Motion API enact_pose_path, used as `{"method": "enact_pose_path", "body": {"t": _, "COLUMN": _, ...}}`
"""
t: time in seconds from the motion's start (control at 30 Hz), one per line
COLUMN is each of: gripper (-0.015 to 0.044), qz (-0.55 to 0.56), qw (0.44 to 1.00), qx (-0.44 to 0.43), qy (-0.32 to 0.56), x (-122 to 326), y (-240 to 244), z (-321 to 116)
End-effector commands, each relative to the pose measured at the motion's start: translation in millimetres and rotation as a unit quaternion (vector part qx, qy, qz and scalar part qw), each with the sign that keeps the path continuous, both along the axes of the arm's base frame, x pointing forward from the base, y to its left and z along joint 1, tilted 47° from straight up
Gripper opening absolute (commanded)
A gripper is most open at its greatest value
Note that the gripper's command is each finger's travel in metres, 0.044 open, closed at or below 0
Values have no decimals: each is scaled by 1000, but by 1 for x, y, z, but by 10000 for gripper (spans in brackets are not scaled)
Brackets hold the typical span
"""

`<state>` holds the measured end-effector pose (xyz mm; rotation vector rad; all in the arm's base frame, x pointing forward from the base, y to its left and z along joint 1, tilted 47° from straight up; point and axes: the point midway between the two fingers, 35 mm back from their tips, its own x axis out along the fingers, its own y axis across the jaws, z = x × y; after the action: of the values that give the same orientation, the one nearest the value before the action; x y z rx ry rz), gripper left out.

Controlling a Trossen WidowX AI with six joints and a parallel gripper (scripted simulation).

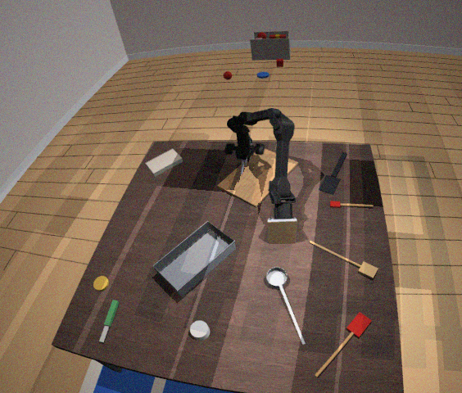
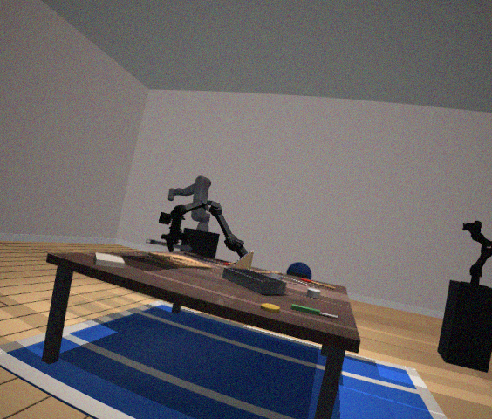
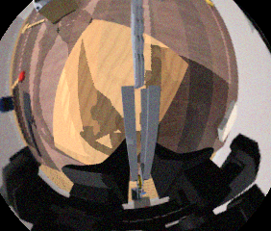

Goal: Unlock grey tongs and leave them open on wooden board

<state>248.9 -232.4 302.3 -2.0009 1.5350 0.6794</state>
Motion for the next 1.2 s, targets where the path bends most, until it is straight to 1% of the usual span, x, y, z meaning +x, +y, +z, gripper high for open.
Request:
{"method": "enact_pose_path", "body": {"t": 0.0, "gripper": -150, "qz": 3, "qw": 1000, "qx": 0, "qy": 0, "x": 1, "y": -4, "z": -5}}
{"method": "enact_pose_path", "body": {"t": 0.33, "gripper": -150, "qz": 3, "qw": 1000, "qx": -1, "qy": 0, "x": 1, "y": -9, "z": -9}}
{"method": "enact_pose_path", "body": {"t": 1.07, "gripper": 427, "qz": 0, "qw": 1000, "qx": -1, "qy": 1, "x": 0, "y": -8, "z": -9}}
{"method": "enact_pose_path", "body": {"t": 1.1, "gripper": 440, "qz": 0, "qw": 1000, "qx": -1, "qy": 1, "x": 0, "y": -8, "z": -9}}
{"method": "enact_pose_path", "body": {"t": 1.17, "gripper": 440, "qz": 0, "qw": 1000, "qx": -1, "qy": 1, "x": 0, "y": -8, "z": -9}}
